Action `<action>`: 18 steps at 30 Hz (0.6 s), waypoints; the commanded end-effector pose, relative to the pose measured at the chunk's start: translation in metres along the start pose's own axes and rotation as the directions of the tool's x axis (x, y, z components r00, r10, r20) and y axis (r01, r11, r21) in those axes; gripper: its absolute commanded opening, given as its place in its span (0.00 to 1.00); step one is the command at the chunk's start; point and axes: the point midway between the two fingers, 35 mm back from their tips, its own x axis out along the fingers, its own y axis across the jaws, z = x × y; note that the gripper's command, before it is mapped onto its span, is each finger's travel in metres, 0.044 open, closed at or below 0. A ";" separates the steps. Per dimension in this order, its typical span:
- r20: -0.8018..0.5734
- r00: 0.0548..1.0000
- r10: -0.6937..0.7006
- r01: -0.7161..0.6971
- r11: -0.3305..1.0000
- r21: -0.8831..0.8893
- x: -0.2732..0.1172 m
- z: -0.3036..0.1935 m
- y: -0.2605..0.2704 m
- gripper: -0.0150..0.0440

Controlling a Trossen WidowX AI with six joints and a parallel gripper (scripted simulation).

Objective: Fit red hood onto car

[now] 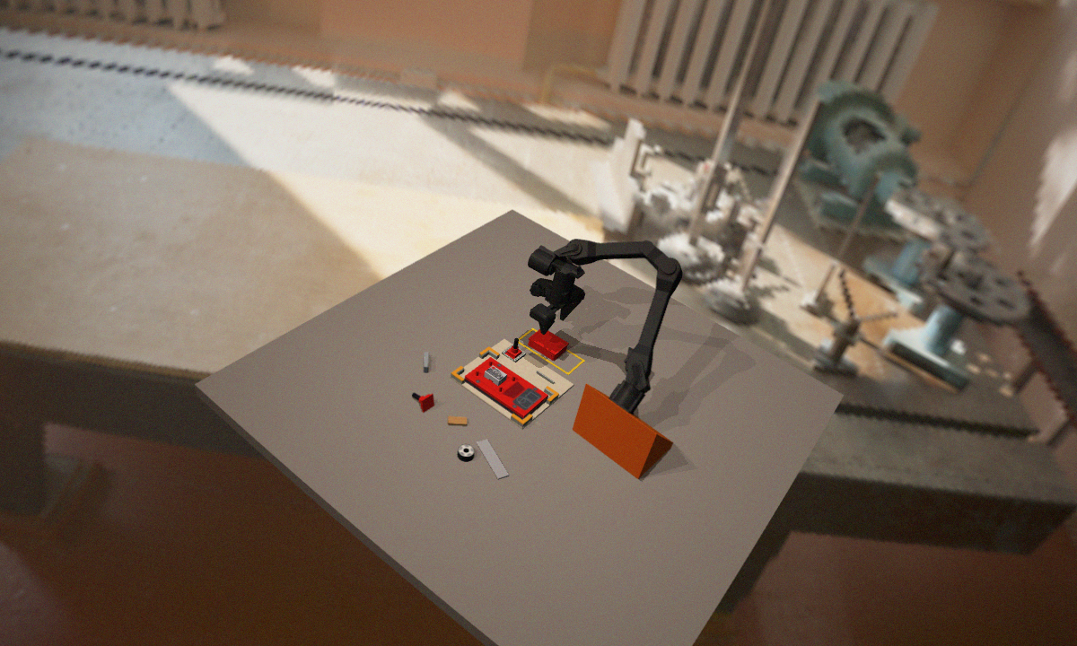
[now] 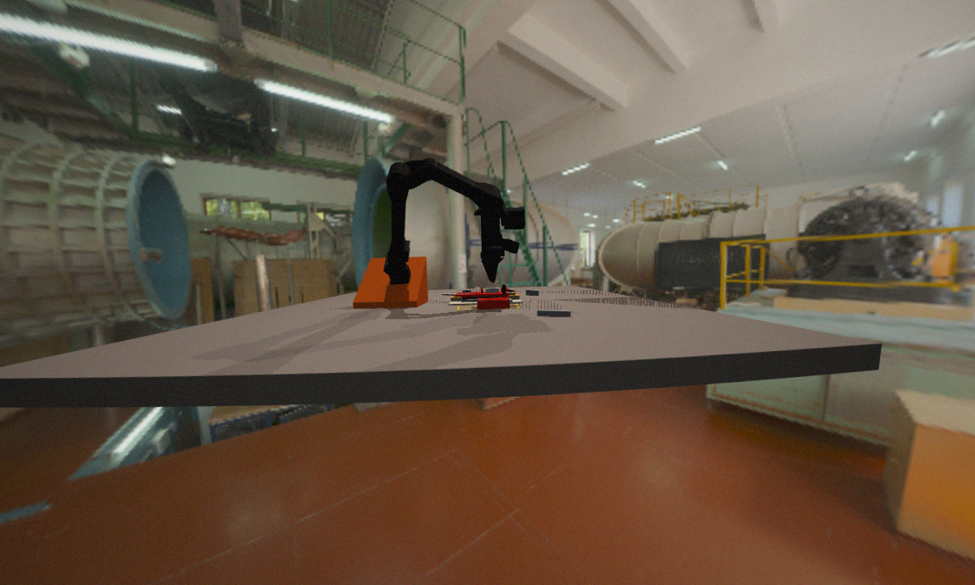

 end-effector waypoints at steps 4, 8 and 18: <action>-0.003 1.000 -0.007 0.006 1.000 -0.022 0.001 0.001 -0.001 1.00; -0.003 1.000 -0.006 0.006 1.000 -0.022 0.003 0.002 -0.001 1.00; -0.003 1.000 -0.006 0.006 1.000 -0.022 0.011 0.002 -0.001 1.00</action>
